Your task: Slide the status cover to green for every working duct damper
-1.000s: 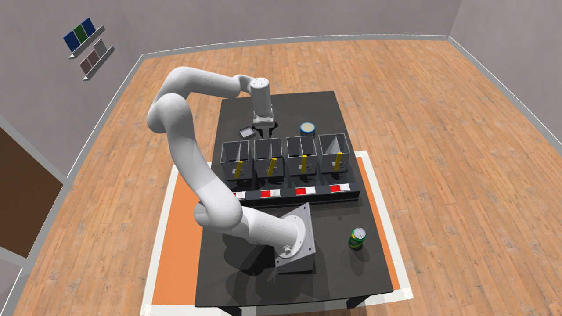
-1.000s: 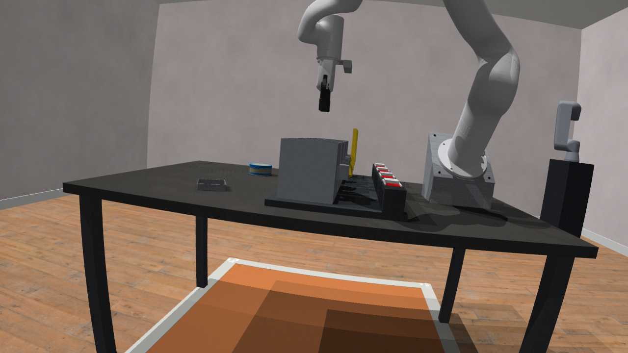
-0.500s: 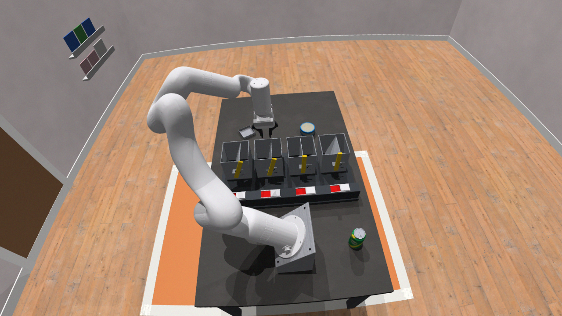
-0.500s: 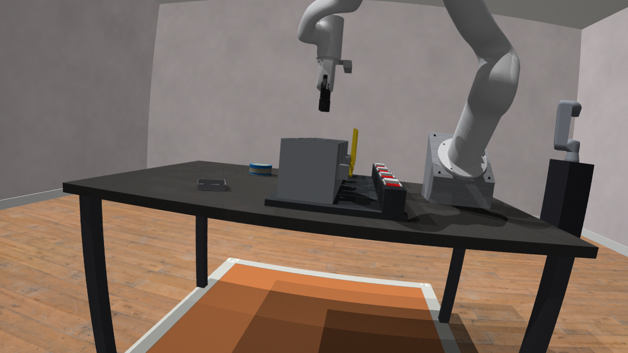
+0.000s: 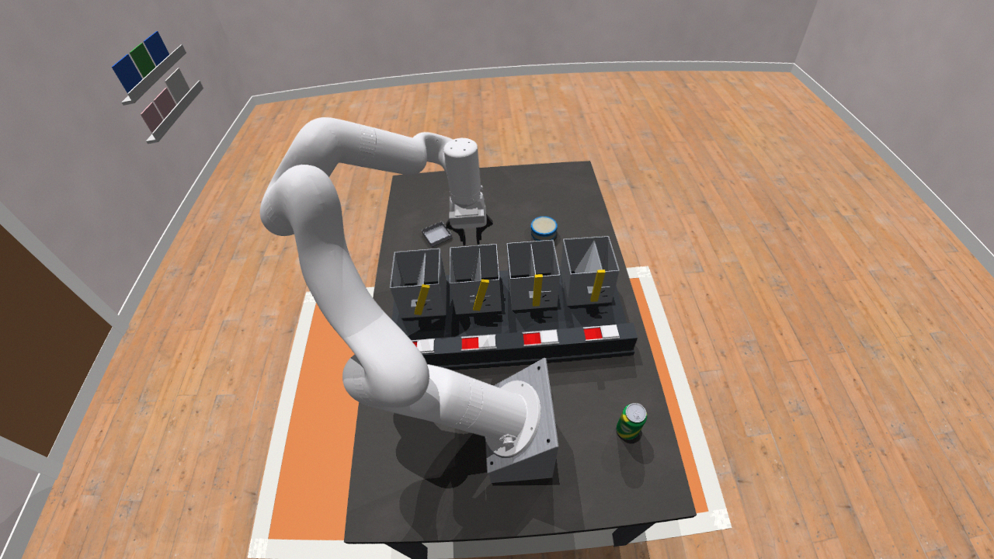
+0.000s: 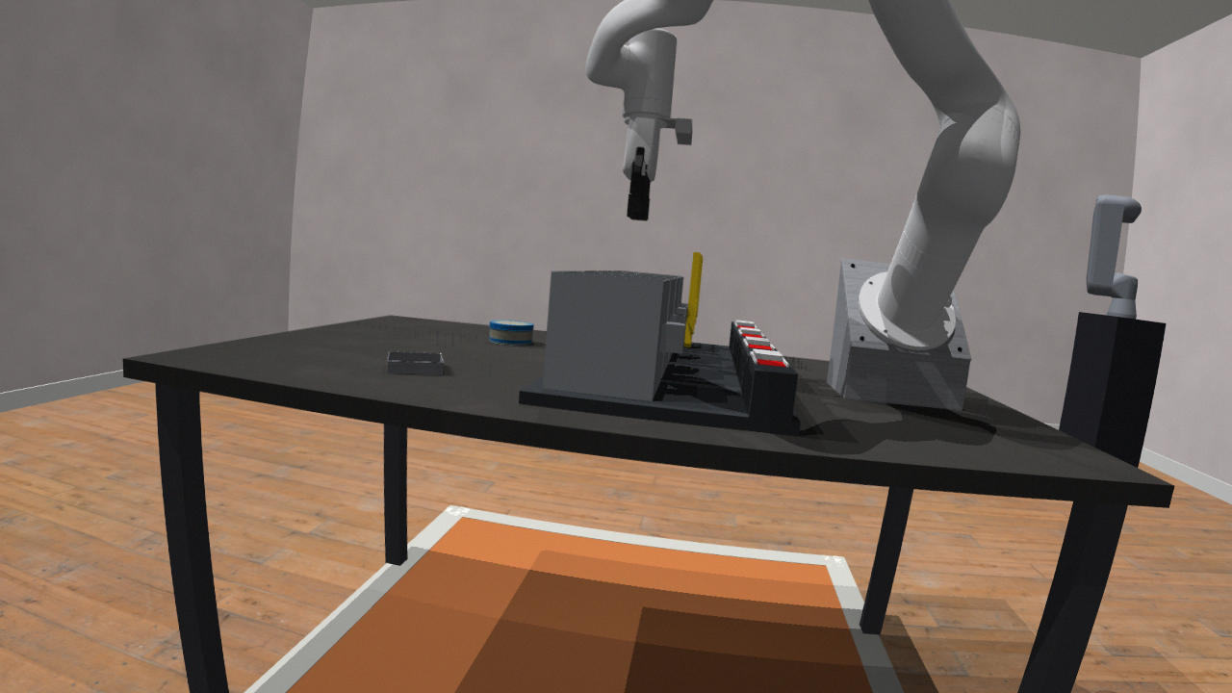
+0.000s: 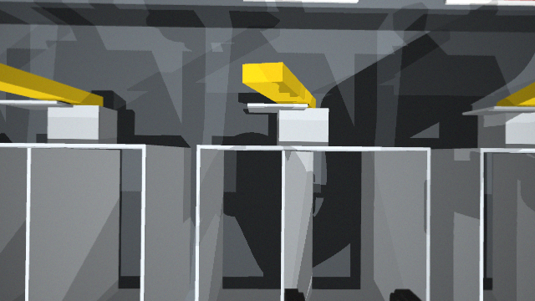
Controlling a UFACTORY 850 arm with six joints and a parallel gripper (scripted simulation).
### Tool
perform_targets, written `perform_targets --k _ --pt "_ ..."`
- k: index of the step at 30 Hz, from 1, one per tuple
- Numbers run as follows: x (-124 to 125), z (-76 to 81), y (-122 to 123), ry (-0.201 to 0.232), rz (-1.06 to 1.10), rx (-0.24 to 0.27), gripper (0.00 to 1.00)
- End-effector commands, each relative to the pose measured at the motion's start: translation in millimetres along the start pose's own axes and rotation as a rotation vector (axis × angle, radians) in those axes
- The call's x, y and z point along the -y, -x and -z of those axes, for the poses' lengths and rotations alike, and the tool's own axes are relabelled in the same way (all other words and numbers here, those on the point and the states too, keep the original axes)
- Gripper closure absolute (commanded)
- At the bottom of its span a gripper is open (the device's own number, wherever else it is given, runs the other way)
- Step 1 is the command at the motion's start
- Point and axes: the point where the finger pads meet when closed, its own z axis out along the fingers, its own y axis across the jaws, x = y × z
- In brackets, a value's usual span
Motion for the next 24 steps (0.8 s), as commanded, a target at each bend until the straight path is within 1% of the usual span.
perform_targets --k 1,3,8,10,11,13,14,24 --pt "16 -8.3 -37 0.087 -0.001 0.001 0.61" --pt "21 -10.7 -47 0.11 -0.001 0.0 0.61" --pt "34 -18.3 -79 0.185 -0.001 0.0 0.61" --pt "34 -18.3 -79 0.185 -0.001 0.0 0.61" --pt "42 -22.6 -97 0.227 -0.001 0.0 0.61" --pt "45 -25.0 -108 0.253 -0.001 0.001 0.61" --pt "46 -25.5 -110 0.258 -0.001 0.002 0.61" --pt "46 -25.5 -110 0.258 -0.001 0.002 0.61"
